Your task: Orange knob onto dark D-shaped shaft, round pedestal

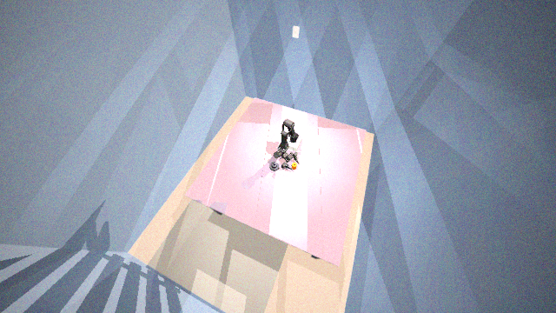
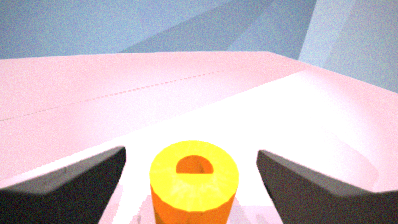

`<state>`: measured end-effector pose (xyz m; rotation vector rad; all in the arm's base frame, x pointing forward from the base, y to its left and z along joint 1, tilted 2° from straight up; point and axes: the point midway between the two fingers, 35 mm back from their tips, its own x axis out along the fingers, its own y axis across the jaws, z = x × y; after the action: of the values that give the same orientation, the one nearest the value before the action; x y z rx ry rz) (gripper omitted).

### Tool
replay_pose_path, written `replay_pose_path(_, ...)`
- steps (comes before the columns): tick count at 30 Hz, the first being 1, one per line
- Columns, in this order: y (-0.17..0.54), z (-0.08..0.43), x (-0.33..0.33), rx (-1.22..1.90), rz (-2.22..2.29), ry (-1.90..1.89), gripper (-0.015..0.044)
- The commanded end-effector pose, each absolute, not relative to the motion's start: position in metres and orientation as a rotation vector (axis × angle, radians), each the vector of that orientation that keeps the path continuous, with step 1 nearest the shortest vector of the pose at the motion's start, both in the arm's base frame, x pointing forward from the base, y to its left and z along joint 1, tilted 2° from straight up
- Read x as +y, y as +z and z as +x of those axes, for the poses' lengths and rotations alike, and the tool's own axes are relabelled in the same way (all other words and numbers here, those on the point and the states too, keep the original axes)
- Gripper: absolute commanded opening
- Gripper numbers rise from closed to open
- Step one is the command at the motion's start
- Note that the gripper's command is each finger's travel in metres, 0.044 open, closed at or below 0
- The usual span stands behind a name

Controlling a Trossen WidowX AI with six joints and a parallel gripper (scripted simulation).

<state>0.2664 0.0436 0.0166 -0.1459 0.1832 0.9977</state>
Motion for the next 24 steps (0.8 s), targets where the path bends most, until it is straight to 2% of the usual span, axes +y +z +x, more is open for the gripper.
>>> replay_pose_path(1, 0.017, 0.266, 0.044, 0.183, -0.140, 0.999, 0.0440)
replay_pose_path(7, 0.022, 0.267, 0.043, 0.182, -0.141, 0.999, 0.0440)
replay_pose_path(17, 0.096, 0.264, 0.042, 0.182, -0.148, 0.997, 0.0440)
replay_pose_path(22, 0.097, 0.265, 0.043, 0.196, -0.148, 0.996, 0.0440)
replay_pose_path(24, 0.092, 0.275, 0.045, 0.302, -0.158, 0.985, 0.0440)
